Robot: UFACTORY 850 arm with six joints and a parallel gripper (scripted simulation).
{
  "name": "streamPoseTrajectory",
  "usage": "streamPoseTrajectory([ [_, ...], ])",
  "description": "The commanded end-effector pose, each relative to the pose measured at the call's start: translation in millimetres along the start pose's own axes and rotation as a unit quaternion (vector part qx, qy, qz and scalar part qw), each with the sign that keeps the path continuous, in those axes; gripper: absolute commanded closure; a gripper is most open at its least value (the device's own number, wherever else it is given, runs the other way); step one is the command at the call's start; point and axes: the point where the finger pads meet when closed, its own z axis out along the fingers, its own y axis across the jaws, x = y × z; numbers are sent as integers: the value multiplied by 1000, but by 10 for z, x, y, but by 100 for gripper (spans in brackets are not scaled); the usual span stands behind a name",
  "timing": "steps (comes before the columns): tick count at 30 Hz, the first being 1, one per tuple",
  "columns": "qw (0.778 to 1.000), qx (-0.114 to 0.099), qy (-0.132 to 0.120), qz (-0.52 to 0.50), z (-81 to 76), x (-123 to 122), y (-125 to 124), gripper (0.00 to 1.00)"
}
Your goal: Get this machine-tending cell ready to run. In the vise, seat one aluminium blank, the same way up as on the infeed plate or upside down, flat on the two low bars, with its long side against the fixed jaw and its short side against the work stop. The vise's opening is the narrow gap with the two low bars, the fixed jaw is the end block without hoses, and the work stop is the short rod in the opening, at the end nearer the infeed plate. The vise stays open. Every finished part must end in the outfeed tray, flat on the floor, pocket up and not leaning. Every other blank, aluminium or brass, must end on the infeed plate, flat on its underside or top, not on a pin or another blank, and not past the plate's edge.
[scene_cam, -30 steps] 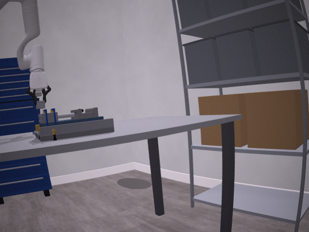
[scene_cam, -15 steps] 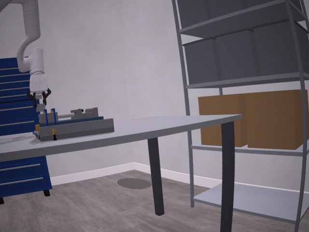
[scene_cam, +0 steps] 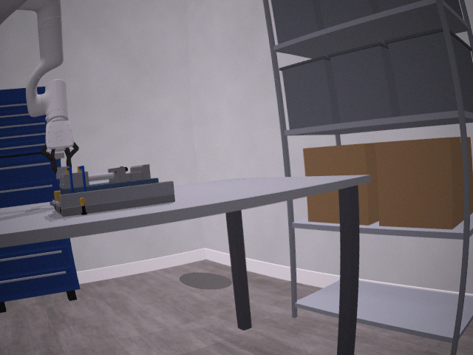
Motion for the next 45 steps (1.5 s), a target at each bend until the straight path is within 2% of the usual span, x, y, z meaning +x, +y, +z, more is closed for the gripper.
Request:
streamPoseTrajectory([
  [1,1000,-1,0,0,75,30,7,100],
  [10,1000,-1,0,0,255,96,7,100],
  [26,1000,-1,0,0,472,175,7,100],
  [45,1000,-1,0,0,575,213,7,100],
])
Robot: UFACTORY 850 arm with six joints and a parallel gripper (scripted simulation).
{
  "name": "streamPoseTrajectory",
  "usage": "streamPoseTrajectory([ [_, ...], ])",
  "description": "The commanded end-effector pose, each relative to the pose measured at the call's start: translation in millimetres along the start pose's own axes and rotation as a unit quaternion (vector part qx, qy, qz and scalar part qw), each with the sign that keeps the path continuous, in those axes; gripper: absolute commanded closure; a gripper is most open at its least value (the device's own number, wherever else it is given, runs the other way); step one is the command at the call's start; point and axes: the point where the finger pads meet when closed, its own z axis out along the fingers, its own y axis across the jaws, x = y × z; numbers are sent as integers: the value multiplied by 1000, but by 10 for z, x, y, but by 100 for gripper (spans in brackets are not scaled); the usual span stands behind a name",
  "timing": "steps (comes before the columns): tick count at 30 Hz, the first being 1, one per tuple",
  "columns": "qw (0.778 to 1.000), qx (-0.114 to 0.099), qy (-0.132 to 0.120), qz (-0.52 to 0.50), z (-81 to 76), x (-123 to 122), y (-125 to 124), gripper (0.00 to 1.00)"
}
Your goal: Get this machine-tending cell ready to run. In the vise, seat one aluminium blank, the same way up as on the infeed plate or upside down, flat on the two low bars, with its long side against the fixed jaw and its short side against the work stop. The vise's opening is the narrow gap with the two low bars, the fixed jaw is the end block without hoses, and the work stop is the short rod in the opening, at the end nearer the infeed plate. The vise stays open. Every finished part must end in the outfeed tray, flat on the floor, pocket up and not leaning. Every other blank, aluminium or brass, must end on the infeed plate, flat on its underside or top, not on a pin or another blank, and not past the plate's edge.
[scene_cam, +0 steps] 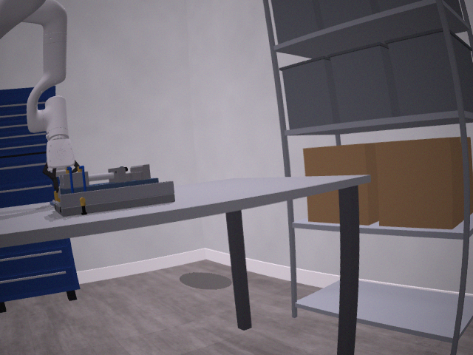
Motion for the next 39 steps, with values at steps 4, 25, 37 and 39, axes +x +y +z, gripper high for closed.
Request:
streamPoseTrajectory([
  [4,1000,-1,0,0,4,5,7,100],
  [25,1000,-1,0,0,7,6,7,100],
  [37,1000,-1,0,0,32,15,7,100],
  [39,1000,-1,0,0,40,18,7,100],
])
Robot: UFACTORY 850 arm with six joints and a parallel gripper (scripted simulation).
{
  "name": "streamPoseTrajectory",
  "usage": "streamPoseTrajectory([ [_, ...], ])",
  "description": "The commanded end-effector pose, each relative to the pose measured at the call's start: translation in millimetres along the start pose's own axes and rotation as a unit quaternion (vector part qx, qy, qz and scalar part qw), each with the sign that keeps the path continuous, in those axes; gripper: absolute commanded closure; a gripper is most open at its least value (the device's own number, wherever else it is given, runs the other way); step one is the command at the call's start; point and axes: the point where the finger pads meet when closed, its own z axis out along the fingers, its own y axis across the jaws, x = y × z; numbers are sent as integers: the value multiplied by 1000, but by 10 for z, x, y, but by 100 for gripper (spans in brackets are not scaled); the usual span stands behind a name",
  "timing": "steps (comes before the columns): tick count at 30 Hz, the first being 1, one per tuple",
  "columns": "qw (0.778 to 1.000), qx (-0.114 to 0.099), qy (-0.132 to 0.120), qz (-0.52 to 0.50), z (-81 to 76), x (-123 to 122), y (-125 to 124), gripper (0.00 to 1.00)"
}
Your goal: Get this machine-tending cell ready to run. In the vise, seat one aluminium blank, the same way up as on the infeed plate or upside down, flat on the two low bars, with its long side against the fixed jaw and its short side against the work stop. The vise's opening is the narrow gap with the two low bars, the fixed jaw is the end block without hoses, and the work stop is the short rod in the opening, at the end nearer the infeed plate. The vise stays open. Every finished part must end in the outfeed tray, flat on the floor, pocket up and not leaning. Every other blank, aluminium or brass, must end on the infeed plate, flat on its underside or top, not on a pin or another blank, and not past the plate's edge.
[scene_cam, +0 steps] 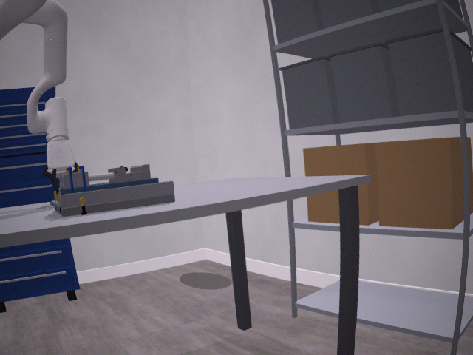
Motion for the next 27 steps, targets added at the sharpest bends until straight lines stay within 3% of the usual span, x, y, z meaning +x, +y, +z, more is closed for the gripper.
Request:
streamPoseTrajectory([
  [1,1000,-1,0,0,10,7,6,100],
  [27,1000,-1,0,0,93,37,7,100],
])
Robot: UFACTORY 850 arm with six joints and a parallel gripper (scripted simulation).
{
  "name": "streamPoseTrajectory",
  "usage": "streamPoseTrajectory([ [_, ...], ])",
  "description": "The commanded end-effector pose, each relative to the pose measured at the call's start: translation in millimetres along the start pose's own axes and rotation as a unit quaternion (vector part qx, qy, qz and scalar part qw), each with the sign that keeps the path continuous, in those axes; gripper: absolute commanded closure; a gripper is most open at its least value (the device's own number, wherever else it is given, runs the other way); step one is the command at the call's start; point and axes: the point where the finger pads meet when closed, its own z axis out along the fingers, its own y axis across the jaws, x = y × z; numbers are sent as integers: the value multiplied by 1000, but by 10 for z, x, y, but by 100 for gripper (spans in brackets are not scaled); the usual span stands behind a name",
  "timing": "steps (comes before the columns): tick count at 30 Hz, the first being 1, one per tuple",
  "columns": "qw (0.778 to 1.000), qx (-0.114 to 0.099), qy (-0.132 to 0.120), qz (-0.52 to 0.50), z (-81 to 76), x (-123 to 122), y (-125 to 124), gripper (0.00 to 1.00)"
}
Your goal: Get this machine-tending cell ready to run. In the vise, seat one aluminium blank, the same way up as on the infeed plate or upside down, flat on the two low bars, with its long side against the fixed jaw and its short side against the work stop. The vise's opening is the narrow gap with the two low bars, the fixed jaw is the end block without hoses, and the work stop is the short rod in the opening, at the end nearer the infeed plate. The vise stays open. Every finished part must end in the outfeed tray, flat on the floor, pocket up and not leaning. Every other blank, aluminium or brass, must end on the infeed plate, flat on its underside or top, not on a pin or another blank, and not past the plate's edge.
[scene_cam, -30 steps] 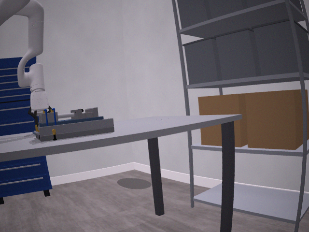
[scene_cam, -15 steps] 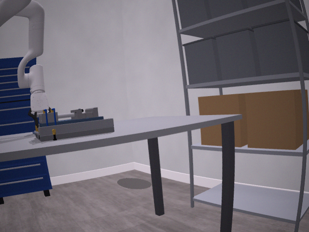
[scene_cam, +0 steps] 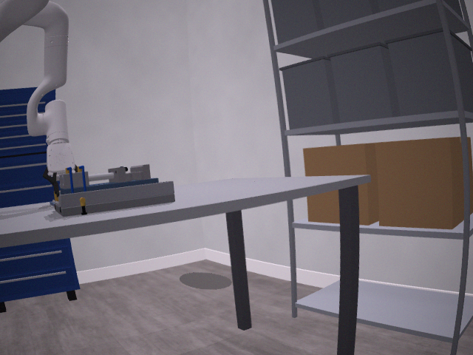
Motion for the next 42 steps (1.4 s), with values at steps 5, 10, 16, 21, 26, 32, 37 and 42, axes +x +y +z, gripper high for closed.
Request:
streamPoseTrajectory([
  [5,1000,-1,0,0,-3,3,7,100],
  [10,1000,-1,0,0,-3,3,7,100],
  [16,1000,-1,0,0,-3,3,7,31],
  [21,1000,-1,0,0,-3,3,7,31],
  [26,1000,-1,0,0,-3,3,7,31],
  [32,1000,-1,0,0,-3,3,7,31],
  [37,1000,-1,0,0,-3,3,7,31],
  [42,1000,-1,0,0,-3,3,7,31],
])
